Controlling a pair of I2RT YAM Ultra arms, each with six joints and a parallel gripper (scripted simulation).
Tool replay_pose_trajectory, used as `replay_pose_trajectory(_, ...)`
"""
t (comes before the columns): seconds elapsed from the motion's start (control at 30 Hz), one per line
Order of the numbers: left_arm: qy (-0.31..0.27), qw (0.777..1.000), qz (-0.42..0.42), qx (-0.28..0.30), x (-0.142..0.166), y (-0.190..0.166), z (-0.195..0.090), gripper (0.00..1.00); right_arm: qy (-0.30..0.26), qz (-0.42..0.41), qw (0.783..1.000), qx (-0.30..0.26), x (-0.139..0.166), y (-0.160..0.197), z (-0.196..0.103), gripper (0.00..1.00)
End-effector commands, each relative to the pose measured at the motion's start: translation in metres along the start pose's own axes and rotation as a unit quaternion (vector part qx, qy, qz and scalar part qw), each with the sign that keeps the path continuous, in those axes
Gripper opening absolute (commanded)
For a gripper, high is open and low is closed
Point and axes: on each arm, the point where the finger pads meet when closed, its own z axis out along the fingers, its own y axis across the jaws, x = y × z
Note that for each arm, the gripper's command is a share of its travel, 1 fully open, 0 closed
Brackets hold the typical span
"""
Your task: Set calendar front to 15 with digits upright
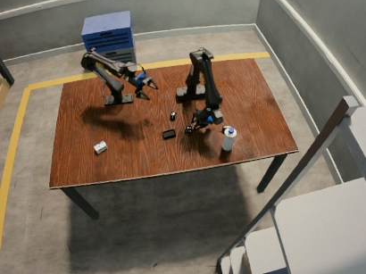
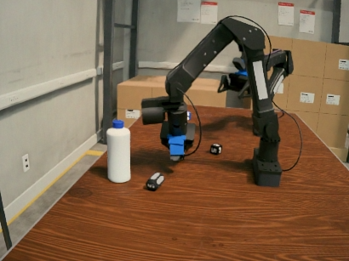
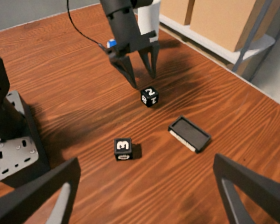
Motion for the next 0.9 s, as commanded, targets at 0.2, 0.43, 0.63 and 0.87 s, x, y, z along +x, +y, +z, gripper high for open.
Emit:
replay_pose_trajectory(0.2, 0.01, 1.0, -0.006, 0.001, 0.003, 0.001, 0.016, 0.55, -0.002, 0.0, 1.0, -0.001, -0.002, 0.0, 0.001, 1.0)
replay_pose_trajectory(0.43, 0.01, 1.0, -0.006, 0.001, 0.003, 0.001, 0.026, 0.55, -0.002, 0.0, 1.0, -0.001, -0.002, 0.0, 0.001, 1.0)
replay_pose_trajectory(0.63, 0.01, 1.0, -0.006, 0.001, 0.003, 0.001, 0.032, 0.55, -0.002, 0.0, 1.0, -0.001, -0.002, 0.0, 0.001, 1.0)
replay_pose_trajectory(0.87, 0.01, 1.0, -0.006, 0.001, 0.003, 0.001, 0.038, 0.55, -0.002, 0.0, 1.0, -0.001, -0.002, 0.0, 0.001, 1.0)
